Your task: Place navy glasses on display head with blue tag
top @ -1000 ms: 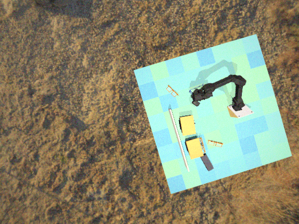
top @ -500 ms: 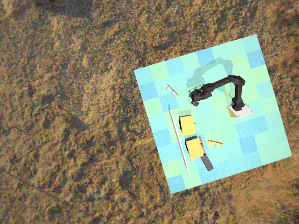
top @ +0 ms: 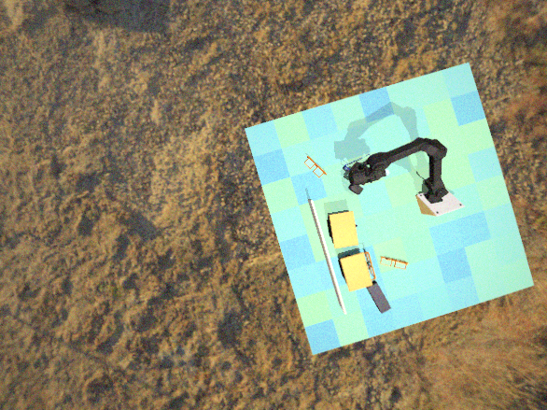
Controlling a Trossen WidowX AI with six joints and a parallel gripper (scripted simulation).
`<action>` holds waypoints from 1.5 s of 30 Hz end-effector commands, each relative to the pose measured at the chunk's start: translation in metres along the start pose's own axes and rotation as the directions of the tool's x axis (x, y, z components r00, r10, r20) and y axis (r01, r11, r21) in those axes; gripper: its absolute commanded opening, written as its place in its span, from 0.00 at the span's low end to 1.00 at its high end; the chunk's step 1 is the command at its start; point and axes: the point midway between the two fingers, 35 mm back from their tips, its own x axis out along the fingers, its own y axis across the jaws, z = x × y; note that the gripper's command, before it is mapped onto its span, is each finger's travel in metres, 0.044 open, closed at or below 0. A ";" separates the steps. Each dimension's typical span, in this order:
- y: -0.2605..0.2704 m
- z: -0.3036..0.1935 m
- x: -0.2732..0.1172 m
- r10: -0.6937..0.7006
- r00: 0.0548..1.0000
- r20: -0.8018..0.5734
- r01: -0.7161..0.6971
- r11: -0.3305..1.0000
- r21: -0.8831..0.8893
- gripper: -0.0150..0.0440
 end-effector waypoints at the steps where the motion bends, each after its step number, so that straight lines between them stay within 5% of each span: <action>1: 0.001 0.004 -0.002 0.002 1.000 0.004 -0.002 1.000 -0.001 0.25; 45: 0.006 0.021 -0.002 0.003 1.000 0.005 -0.003 1.000 0.000 0.25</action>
